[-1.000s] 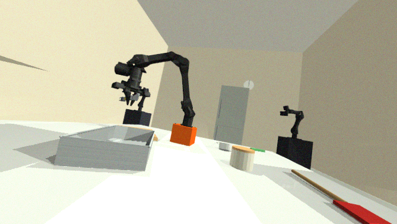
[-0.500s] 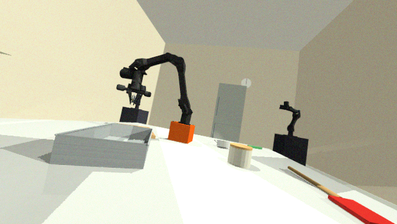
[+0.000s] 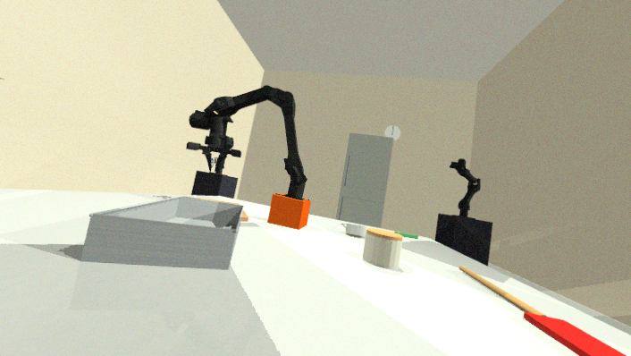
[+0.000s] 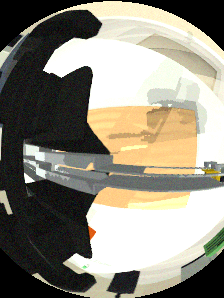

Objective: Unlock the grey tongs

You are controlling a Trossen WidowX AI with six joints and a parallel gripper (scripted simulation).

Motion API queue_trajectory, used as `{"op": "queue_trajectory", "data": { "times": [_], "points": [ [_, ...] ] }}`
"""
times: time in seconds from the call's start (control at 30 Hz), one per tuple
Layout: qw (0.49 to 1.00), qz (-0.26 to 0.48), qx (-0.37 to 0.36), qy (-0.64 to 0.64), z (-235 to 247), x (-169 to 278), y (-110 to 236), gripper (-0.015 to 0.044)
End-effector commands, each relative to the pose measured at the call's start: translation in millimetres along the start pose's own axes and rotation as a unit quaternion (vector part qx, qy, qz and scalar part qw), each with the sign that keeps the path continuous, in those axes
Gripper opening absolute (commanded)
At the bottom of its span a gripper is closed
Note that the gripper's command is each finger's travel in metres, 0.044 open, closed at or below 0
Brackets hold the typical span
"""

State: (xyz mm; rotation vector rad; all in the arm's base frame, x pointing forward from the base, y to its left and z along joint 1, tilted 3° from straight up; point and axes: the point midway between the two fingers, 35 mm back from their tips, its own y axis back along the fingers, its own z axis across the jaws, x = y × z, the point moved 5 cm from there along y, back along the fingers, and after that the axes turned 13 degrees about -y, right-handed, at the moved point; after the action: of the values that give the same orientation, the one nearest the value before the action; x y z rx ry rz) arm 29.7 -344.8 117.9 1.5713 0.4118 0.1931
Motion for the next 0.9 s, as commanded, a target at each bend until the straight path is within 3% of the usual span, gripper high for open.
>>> {"op": "queue_trajectory", "data": {
  "times": [0.0,0.43,0.87],
  "points": [
    [0.998,-0.058,0.005,0.001,1,9,-9,-0.0150],
    [0.961,-0.276,-0.023,-0.005,-2,39,-29,-0.0150],
    [0.875,-0.468,-0.125,-0.019,-15,73,-30,-0.0150]
  ]
}}
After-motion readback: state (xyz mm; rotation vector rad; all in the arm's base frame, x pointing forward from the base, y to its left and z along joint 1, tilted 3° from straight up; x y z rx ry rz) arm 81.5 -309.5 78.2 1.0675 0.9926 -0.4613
